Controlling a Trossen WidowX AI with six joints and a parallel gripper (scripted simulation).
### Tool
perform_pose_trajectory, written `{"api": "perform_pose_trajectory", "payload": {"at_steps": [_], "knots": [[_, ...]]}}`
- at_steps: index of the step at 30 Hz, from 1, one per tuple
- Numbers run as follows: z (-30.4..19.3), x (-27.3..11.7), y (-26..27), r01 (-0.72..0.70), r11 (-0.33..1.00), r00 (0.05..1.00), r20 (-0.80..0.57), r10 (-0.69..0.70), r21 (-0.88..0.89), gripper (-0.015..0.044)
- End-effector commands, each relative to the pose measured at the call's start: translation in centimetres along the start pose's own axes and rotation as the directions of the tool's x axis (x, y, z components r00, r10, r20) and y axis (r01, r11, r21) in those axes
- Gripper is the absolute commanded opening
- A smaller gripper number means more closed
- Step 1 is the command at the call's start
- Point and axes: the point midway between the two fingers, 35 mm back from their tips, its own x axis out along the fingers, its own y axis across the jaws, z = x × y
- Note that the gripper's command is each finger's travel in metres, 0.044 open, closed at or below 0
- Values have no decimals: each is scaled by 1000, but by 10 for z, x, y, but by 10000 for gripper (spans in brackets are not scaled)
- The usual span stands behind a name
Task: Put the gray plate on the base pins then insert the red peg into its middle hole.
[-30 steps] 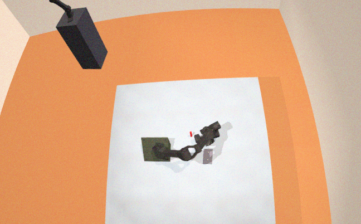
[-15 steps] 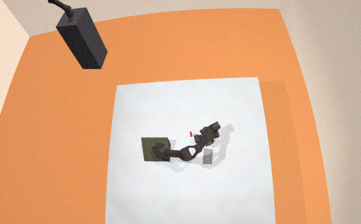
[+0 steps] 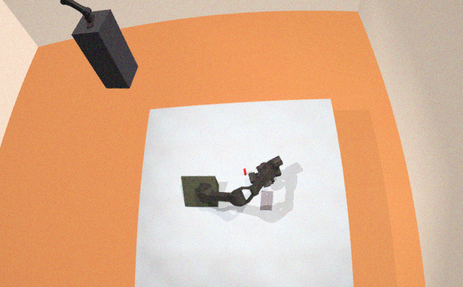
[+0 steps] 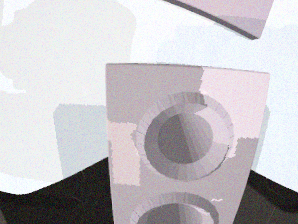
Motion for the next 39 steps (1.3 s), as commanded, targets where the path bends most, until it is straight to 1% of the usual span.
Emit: {"api": "perform_pose_trajectory", "payload": {"at_steps": [1,20,39], "knots": [[-1,0,-1,3,1000,1000,3,-3,-10,0],[-6,-57,4,0,1000,1000,-6,0,-11,0],[-7,-117,-2,2,1000,1000,-5,-2,-11,0]]}}
